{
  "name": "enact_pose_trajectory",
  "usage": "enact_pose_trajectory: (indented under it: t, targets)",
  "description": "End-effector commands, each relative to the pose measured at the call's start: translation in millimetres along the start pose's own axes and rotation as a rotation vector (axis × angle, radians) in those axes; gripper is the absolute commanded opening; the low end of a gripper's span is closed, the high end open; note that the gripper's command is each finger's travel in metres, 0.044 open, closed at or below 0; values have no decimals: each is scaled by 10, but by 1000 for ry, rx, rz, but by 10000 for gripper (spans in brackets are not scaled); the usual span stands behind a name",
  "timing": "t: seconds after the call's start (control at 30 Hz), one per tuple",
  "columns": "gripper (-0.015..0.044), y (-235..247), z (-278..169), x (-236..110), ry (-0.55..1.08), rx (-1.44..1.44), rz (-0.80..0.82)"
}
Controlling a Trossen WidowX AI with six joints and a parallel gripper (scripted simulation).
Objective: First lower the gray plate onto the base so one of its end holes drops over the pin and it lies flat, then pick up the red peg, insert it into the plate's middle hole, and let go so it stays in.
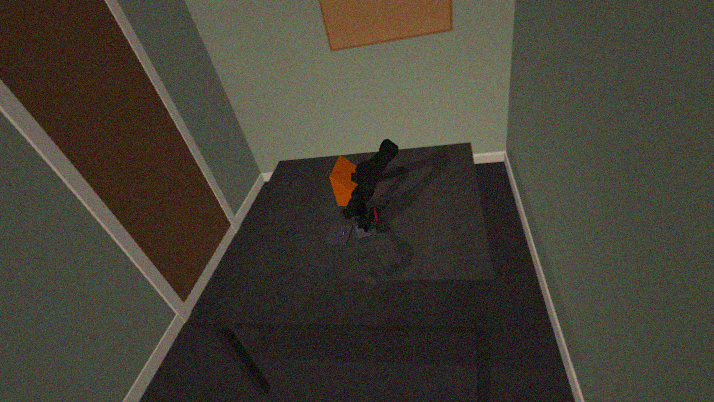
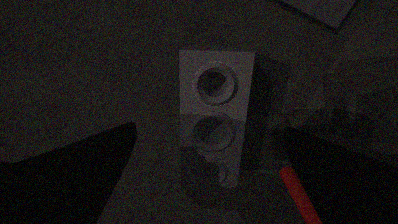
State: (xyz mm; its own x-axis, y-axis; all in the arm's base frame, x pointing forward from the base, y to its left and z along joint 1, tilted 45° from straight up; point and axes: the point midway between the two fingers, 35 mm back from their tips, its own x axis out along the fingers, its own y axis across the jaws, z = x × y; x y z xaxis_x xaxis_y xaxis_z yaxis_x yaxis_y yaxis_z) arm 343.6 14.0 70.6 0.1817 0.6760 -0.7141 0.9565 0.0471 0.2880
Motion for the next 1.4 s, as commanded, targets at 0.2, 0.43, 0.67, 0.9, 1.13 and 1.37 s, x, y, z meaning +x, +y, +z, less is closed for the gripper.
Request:
enact_pose_trajectory:
  t: [0.2,0.43,0.67,0.9,1.13,1.37]
  targets:
    - [440,-13,-12,176,6,1,-7]
    - [440,-14,-15,288,7,3,-6]
    - [440,-18,-22,399,8,5,-5]
    - [387,-21,-26,453,9,6,-5]
    - [204,-21,-26,453,9,6,-5]
    - [118,-21,-26,453,9,6,-5]
